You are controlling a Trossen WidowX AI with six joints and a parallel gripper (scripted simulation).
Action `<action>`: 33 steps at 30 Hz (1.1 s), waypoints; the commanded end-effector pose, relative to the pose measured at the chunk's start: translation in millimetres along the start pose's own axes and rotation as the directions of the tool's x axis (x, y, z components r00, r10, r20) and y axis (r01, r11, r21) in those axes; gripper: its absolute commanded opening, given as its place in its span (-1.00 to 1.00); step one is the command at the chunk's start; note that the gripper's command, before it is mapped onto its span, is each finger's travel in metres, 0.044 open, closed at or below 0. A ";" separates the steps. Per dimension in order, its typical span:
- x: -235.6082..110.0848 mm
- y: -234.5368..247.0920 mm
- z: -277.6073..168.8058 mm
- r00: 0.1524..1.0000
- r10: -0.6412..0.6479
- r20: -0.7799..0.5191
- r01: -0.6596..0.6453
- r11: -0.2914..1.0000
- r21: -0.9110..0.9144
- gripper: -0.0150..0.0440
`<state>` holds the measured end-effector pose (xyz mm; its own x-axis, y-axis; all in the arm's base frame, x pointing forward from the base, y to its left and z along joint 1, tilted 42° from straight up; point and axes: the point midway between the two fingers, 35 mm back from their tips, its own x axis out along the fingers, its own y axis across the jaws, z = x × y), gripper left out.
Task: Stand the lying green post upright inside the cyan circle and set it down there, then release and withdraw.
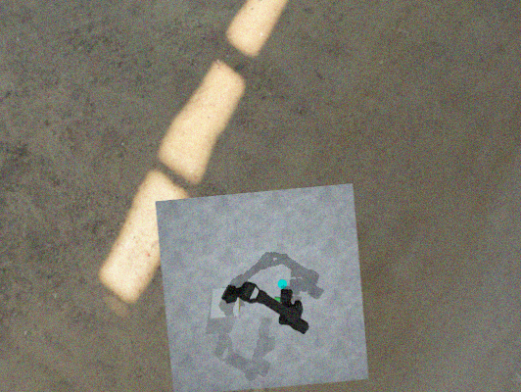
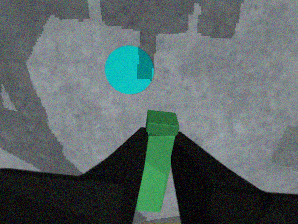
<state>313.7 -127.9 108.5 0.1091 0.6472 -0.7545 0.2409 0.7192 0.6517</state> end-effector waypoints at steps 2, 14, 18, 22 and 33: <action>-2.6 13.5 1.7 1.000 0.002 0.006 -0.003 0.996 0.093 -0.42; -2.4 28.9 2.7 1.000 -0.001 0.009 -0.002 0.973 0.233 -0.42; 0.0 27.6 2.8 1.000 -0.022 0.019 0.017 0.974 0.228 -0.42; 2.3 26.3 2.9 0.999 -0.043 0.030 0.035 0.974 0.224 -0.42; 8.2 22.9 3.5 0.993 -0.100 0.064 0.084 0.973 0.214 -0.42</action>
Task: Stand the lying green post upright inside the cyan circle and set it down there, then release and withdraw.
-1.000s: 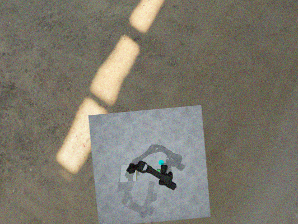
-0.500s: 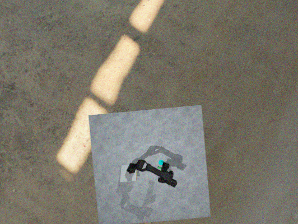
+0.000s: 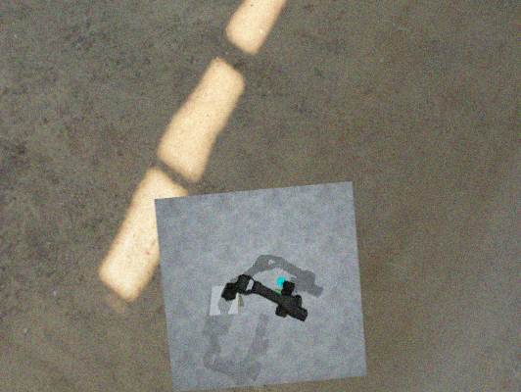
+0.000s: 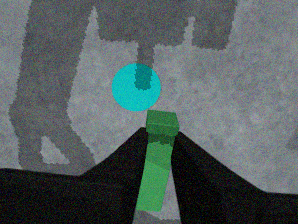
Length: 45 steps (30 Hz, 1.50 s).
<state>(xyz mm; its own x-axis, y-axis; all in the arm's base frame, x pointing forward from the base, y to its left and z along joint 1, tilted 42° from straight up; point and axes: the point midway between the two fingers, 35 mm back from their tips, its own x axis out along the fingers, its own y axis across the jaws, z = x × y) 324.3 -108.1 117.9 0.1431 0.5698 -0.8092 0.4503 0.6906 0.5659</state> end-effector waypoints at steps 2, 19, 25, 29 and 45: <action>2.3 -0.6 -0.9 1.000 -0.023 0.020 0.023 1.000 -0.004 -0.42; 10.5 -4.3 1.2 0.991 -0.089 0.100 0.090 0.996 -0.015 -0.42; 13.1 -5.4 2.0 0.986 -0.109 0.130 0.112 0.994 -0.016 -0.42; 14.6 -6.0 2.6 0.981 -0.122 0.151 0.126 0.992 -0.017 -0.42; 20.0 -8.2 4.9 0.957 -0.167 0.237 0.175 0.984 -0.014 -0.42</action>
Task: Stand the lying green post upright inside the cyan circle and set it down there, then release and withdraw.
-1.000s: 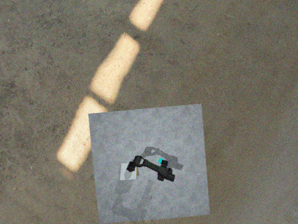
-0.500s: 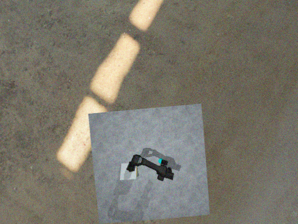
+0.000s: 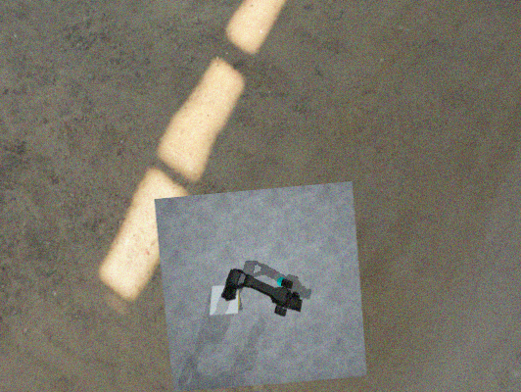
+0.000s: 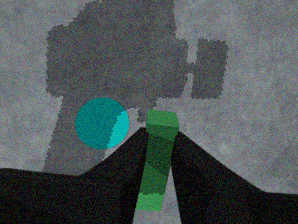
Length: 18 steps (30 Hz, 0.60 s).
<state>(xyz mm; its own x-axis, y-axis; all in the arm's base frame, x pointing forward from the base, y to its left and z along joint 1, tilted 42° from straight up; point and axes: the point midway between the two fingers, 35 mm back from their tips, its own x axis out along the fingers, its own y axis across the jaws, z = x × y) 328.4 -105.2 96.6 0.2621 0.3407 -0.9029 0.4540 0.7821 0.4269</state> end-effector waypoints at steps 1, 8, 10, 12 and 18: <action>0.7 0.1 -0.8 1.000 -0.013 0.021 0.013 1.000 -0.001 -0.42; 2.8 -0.2 -0.3 0.998 -0.032 0.062 0.032 0.999 -0.001 -0.42; 3.4 -0.2 -0.1 0.997 -0.037 0.073 0.037 0.999 -0.001 -0.42; 3.9 -0.3 0.0 0.995 -0.042 0.085 0.042 0.999 -0.001 -0.42; 5.3 -0.4 0.5 0.991 -0.056 0.121 0.056 0.998 0.001 -0.42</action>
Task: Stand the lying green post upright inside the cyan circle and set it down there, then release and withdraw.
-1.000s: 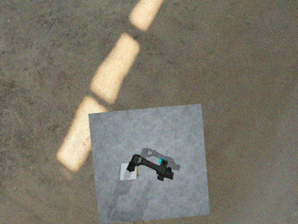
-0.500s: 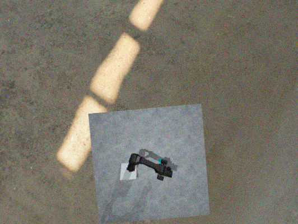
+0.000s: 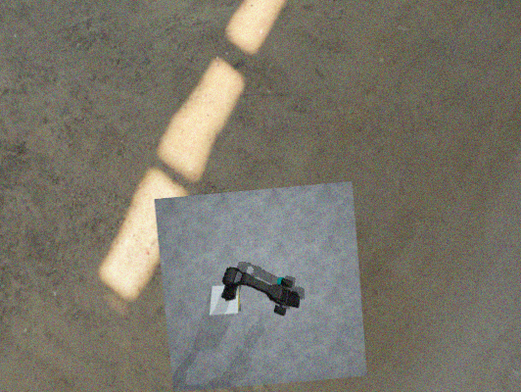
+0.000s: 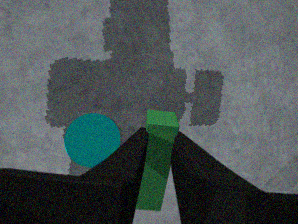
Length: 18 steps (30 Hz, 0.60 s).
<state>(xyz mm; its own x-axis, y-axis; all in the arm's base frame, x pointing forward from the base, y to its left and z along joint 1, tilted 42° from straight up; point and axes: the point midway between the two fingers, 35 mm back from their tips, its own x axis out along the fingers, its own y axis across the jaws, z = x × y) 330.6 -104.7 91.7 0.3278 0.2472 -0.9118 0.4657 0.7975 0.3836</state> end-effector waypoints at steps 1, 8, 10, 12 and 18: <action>0.2 0.3 -0.8 1.000 -0.011 0.023 0.011 1.000 0.001 -0.42; 1.6 0.4 -0.4 0.997 -0.025 0.066 0.025 1.000 0.003 -0.42; 1.9 0.4 -0.3 0.996 -0.029 0.079 0.029 1.000 0.004 -0.42; 2.2 0.5 -0.2 0.995 -0.032 0.091 0.032 0.999 0.005 -0.42; 3.0 0.7 0.1 0.991 -0.042 0.129 0.042 0.999 0.008 -0.42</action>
<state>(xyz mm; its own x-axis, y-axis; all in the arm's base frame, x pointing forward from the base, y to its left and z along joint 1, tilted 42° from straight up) 332.7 -104.1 89.0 0.4001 0.1560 -0.9031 0.4820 0.8023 0.3522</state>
